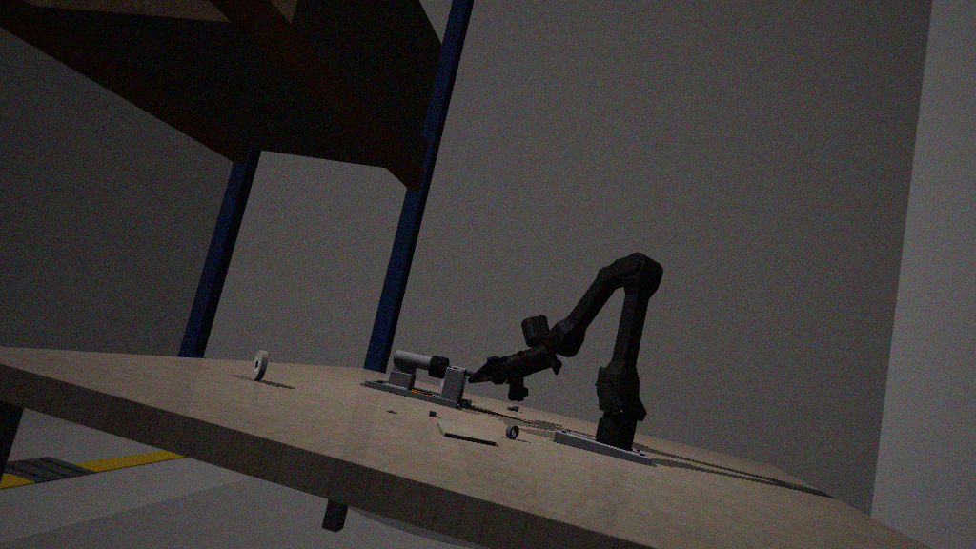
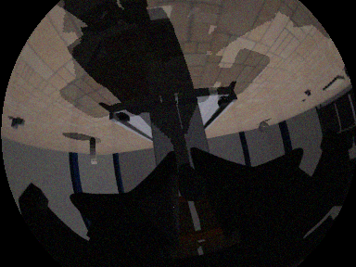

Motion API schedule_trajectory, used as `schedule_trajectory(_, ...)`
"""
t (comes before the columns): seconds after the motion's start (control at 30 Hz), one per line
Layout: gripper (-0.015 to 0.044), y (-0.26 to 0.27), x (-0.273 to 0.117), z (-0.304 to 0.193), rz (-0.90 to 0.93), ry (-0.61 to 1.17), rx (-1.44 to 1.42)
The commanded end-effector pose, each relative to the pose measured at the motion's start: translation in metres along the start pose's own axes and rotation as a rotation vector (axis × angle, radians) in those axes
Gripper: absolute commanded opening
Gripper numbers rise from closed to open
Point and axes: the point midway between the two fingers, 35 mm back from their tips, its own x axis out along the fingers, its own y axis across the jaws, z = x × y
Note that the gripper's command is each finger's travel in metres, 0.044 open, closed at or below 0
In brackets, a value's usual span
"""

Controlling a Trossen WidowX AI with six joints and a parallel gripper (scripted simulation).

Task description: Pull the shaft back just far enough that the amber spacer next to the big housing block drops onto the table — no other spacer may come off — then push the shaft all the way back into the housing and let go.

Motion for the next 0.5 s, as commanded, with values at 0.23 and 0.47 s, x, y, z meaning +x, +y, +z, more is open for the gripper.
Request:
schedule_trajectory(0.23,0.0,-0.0003,0.0035,-0.0024,-0.001,0.001,0.003)
schedule_trajectory(0.47,0.0,-0.0004,0.0055,-0.0036,-0.001,0.001,0.003)
